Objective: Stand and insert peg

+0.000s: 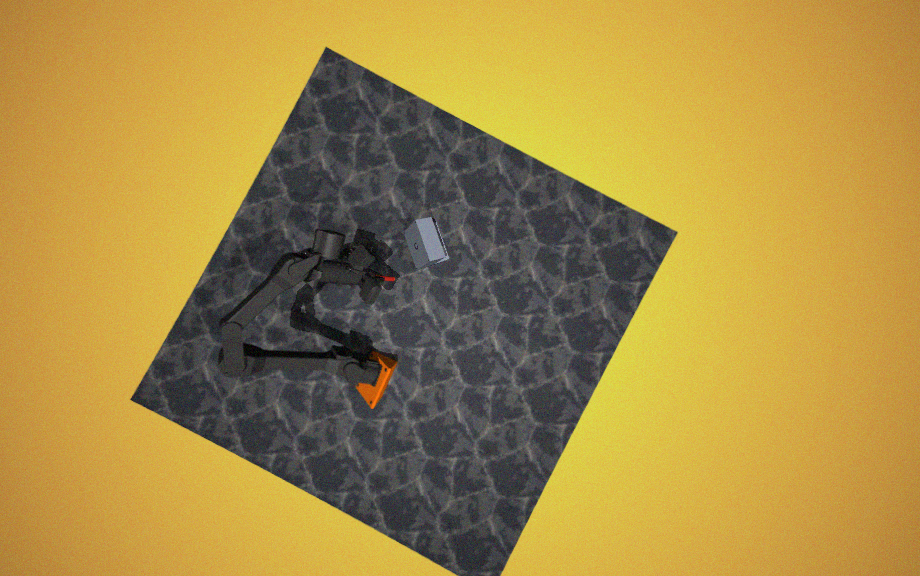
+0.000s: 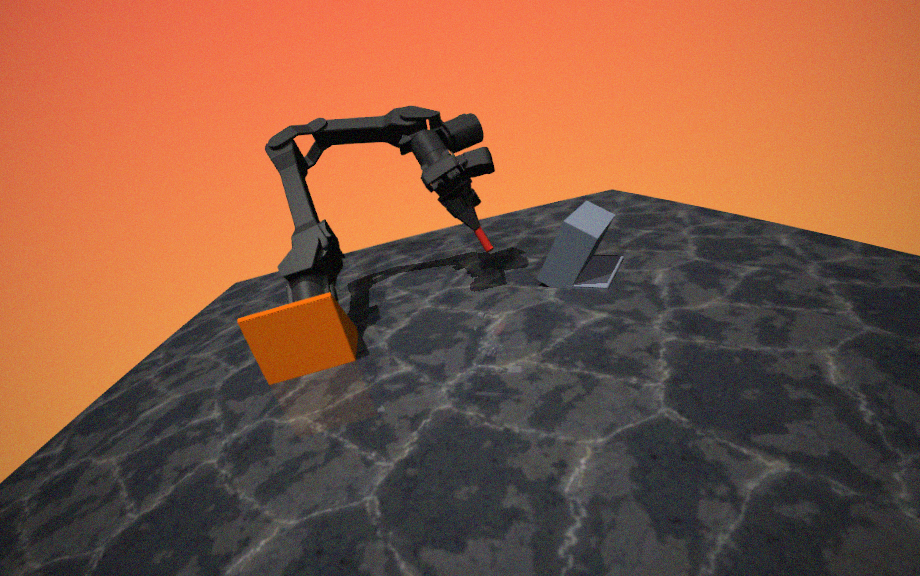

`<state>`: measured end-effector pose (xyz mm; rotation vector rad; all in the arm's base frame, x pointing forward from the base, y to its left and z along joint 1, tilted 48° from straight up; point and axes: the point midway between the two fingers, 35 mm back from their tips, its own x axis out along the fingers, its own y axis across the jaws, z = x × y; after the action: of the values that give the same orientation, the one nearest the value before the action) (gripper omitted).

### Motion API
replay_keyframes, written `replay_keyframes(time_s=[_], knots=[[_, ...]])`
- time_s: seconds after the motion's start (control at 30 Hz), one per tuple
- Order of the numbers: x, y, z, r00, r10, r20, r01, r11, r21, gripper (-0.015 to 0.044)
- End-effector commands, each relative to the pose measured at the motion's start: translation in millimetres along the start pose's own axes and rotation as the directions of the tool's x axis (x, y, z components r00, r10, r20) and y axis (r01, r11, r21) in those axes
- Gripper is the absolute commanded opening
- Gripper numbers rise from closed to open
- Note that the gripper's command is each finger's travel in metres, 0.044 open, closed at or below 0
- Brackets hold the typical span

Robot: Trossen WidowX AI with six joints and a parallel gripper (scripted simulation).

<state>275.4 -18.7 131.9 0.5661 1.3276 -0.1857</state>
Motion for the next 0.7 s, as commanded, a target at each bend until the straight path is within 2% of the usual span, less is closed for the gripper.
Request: replay_keyframes(time_s=[0.0, 0.67], knots=[[-2, 1, 3, 0.999, -0.013, 0.041, 0.012, 1.000, 0.008, 0.0000], [-9, 15, 20, 0.968, -0.059, 0.245, 0.046, 0.997, 0.061, 0.0000]])
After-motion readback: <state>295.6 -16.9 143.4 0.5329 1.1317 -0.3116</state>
